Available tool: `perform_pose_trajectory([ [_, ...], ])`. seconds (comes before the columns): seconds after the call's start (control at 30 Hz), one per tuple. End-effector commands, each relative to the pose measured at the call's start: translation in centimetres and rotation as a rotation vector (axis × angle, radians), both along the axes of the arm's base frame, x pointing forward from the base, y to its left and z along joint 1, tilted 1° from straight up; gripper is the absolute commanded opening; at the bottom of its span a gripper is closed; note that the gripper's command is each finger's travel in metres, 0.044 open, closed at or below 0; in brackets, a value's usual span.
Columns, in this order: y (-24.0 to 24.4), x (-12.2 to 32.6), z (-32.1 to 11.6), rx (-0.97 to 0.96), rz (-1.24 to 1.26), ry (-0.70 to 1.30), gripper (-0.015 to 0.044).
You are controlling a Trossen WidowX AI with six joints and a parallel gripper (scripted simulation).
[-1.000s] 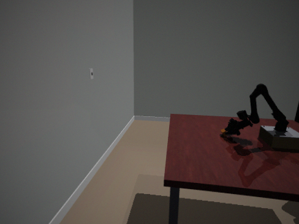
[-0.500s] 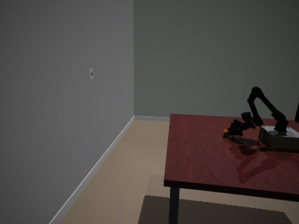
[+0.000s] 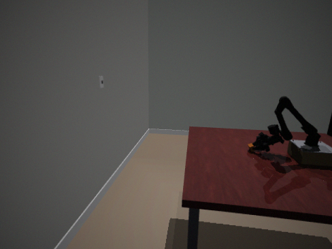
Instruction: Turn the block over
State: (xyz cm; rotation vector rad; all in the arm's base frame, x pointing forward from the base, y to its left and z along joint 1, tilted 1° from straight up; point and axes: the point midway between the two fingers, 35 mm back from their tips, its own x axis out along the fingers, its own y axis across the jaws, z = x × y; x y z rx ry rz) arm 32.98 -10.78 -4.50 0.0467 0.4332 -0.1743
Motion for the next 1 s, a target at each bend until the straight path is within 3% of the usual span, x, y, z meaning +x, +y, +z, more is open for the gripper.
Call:
perform_pose_trajectory([
  [0.0, 0.03, 0.0, 0.04, 0.004, 0.001, -0.003, 0.0157],
  [0.37, 0.03, 0.0, 0.04, 0.004, 0.001, -0.003, 0.044],
  [0.97, 0.03, 0.0, 0.04, 0.004, 0.001, -0.003, 0.044],
])
